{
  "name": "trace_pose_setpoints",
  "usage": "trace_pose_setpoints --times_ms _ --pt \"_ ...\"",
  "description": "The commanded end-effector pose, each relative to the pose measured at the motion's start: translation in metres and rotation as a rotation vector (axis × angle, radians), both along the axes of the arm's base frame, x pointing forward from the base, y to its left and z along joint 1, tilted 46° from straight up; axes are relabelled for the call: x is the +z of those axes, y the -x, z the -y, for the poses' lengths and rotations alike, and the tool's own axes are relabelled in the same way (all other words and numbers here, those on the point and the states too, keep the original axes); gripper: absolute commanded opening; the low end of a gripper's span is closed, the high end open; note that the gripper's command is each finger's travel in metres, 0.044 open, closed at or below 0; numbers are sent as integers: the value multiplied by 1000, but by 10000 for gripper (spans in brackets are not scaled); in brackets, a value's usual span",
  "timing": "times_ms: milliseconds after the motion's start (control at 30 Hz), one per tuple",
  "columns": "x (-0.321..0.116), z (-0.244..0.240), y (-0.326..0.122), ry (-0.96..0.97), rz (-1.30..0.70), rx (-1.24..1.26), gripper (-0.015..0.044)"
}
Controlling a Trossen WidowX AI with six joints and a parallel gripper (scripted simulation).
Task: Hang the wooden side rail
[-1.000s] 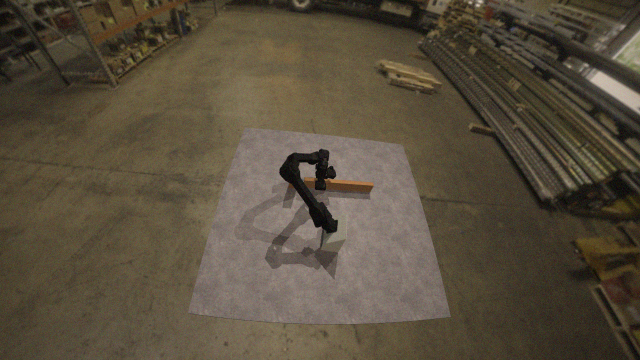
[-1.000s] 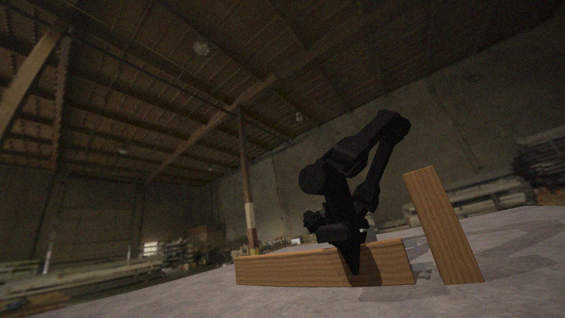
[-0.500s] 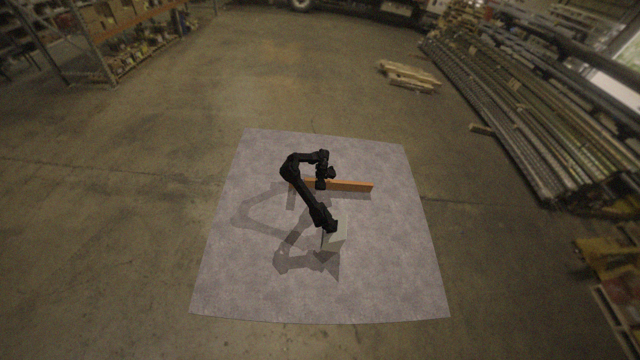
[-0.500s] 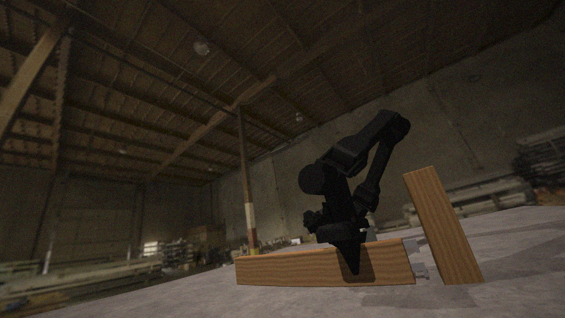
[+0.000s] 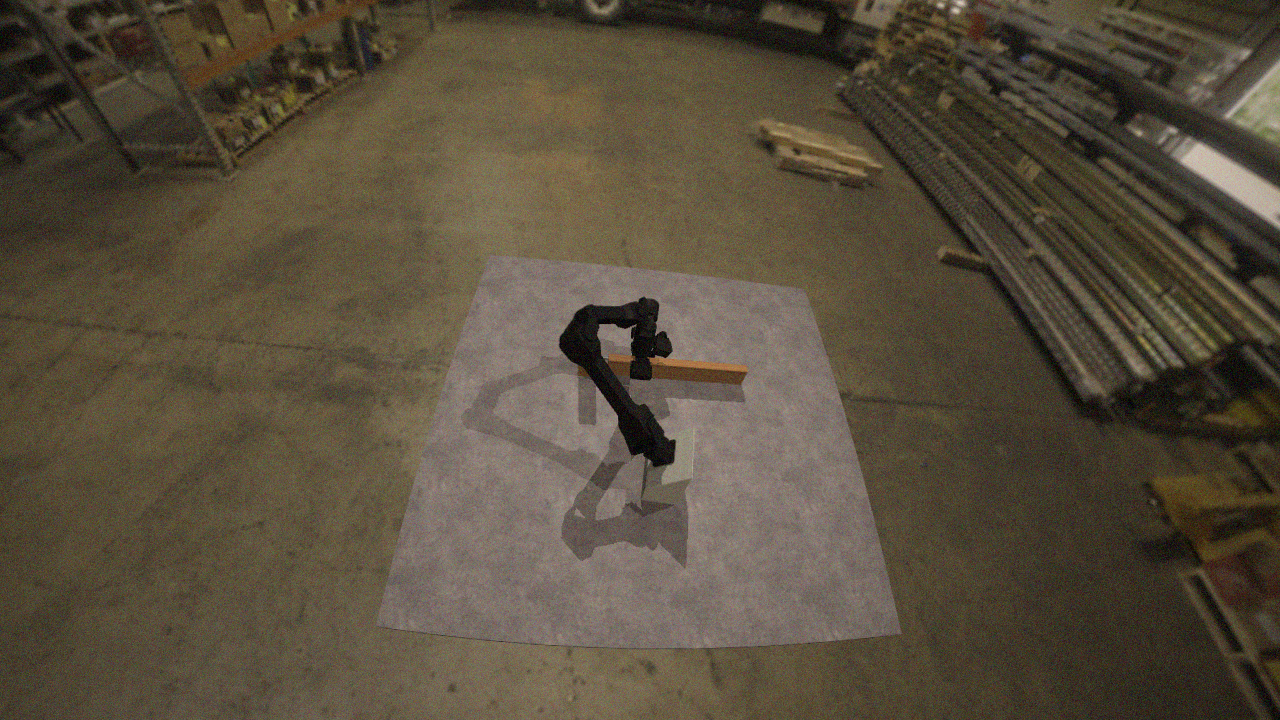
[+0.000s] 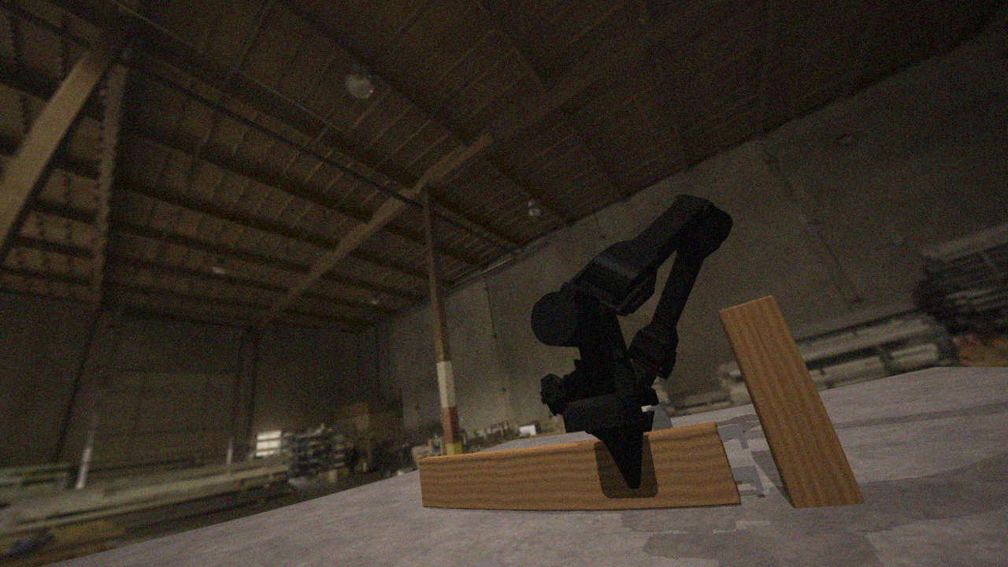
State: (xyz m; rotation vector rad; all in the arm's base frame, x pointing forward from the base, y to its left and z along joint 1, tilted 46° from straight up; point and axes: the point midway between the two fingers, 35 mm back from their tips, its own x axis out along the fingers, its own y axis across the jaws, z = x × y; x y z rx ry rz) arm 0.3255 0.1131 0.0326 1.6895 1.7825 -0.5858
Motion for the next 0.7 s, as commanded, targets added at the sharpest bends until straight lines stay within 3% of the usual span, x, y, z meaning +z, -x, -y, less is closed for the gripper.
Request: trace_pose_setpoints --times_ms 0,667 --pt "2 3 0 -2 -7 -11 0" --pt "4 5 0 -2 -7 -11 0"
